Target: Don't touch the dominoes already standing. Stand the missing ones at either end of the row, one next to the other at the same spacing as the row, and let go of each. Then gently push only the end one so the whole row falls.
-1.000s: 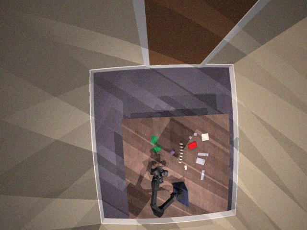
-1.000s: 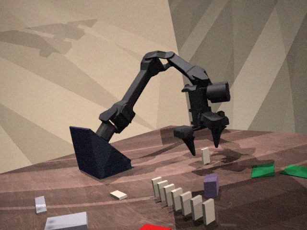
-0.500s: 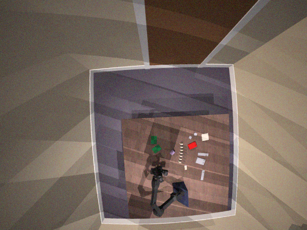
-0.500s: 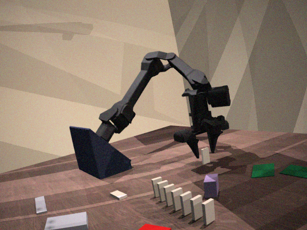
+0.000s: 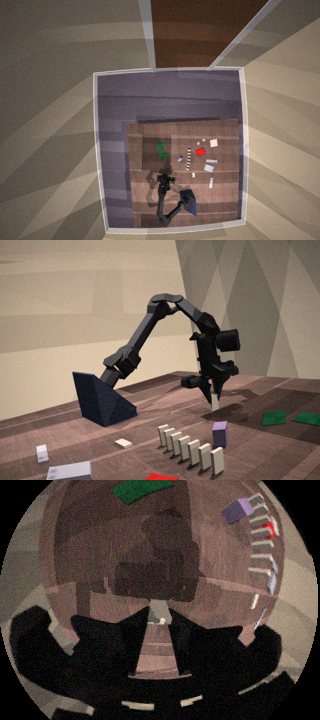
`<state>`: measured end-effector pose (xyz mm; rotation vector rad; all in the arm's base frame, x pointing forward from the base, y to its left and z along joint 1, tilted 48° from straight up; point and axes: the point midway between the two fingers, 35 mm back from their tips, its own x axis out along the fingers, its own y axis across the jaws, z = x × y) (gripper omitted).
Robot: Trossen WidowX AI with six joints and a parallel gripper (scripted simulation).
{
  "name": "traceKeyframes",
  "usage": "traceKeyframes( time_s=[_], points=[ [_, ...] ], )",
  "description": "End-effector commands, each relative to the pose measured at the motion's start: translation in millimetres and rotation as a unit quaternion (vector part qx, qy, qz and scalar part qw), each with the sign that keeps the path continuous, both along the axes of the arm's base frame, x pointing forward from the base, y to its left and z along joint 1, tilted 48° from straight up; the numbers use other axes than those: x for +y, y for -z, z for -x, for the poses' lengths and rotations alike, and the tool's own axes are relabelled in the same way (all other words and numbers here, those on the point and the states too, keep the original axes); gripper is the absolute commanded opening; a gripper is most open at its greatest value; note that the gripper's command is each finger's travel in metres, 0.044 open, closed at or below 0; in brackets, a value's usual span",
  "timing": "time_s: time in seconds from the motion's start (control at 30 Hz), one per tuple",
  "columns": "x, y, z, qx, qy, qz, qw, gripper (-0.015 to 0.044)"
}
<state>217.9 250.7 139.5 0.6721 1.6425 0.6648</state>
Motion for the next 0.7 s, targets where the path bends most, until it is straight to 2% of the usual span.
traceKeyframes(
  time_s=[0.0, 0.17, 0.3, 0.57, 0.67],
  points=[
    [-16.9, -12.8, -9.4, -0.003, 0.001, 0.006, 1.0, 0.0107],
    [-77.2, -65.8, -22.0, -0.002, -0.002, 0.008, 1.0, 0.0107],
    [-96.4, -85.5, -20.5, -0.001, -0.001, 0.003, 1.0, 0.0107],
    [-97.5, -86.6, -20.3, -0.001, -0.001, 0.003, 1.0, 0.0107],
    [-110.1, -69.2, -35.4, -0.003, 0.001, 0.009, 1.0, 0.0107]
  ],
)
